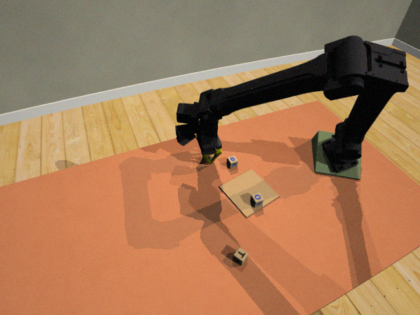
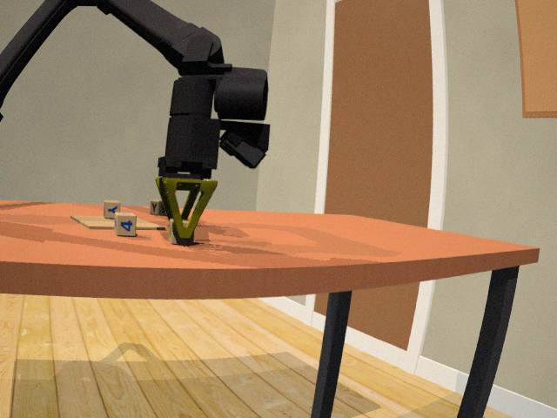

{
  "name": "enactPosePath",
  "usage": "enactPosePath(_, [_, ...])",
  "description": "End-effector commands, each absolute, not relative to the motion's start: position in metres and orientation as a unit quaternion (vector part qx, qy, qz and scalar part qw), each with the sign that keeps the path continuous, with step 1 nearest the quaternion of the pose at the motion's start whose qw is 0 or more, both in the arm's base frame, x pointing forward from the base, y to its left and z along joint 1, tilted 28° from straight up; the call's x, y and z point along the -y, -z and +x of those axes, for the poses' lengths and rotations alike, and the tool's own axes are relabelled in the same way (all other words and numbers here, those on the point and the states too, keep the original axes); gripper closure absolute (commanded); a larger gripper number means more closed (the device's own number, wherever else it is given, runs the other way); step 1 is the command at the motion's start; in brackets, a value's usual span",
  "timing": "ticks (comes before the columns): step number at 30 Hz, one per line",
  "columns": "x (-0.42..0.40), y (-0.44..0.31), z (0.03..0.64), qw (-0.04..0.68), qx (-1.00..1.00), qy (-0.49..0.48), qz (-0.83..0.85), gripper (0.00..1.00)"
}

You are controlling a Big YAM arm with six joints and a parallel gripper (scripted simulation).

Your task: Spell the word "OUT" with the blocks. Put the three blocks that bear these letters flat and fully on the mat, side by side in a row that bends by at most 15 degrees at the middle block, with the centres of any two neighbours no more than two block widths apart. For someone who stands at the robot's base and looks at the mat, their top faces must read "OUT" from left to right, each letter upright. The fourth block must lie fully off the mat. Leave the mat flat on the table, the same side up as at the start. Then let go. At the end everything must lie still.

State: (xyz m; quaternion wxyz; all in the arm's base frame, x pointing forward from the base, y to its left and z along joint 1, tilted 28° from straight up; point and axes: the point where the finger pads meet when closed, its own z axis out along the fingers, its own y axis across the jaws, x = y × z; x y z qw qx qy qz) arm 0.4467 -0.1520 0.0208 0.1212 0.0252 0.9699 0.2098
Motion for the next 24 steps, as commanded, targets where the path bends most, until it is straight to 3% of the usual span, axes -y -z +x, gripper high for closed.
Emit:
enactPosePath(1, [0.1447, -0.0130, 0.4541, 0.121, -0.970, -0.212, 0.023, 0.36])
enactPosePath(19, [0.1448, -0.0136, 0.4557, 0.121, -0.970, -0.211, 0.020, 0.36])
enactPosePath(20, [0.1448, -0.0136, 0.4557, 0.121, -0.970, -0.211, 0.020, 0.56])
enactPosePath(24, [0.1448, -0.0136, 0.4557, 0.121, -0.970, -0.211, 0.020, 0.56])
